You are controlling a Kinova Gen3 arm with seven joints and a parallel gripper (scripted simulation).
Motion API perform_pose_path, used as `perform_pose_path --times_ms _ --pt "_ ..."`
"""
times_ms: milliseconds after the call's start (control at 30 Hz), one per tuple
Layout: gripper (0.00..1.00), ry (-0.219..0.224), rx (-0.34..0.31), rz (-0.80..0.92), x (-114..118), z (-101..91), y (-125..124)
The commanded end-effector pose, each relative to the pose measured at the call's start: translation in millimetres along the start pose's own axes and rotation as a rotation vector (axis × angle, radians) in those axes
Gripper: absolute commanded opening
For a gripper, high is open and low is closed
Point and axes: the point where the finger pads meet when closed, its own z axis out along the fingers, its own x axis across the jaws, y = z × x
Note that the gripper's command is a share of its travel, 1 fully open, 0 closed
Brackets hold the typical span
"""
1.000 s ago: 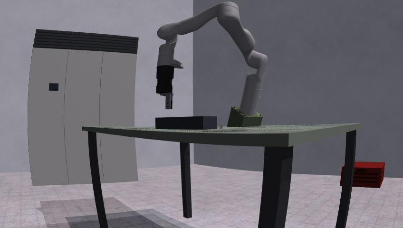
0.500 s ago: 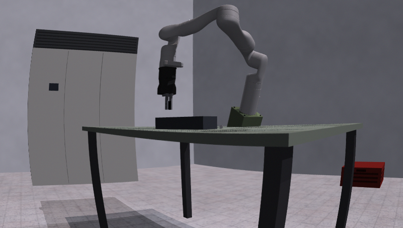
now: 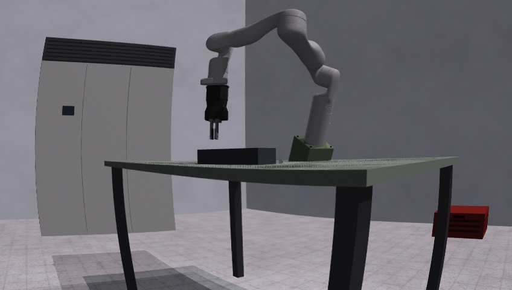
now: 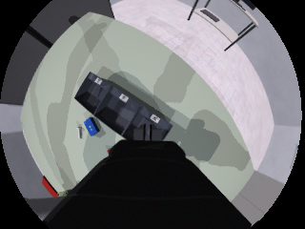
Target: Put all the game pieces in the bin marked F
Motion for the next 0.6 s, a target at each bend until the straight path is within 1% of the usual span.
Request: perform_pose_path --times_ms 0,233,333,533,567 --pt "0.31 -0.005 -0.015 0.156 -1.1 1.3 -0.4" --pt "0.31 -0.002 -0.012 0.445 -1.1 1.4 -0.4" --pt "0.31 -0.004 -0.021 0.568 -1.1 1.4 -0.4" --pt "0.31 -0.004 -0.023 0.582 -1.1 1.4 -0.4" --pt "0.31 -0.005 -0.023 0.582 -1.1 4.0 -0.4"
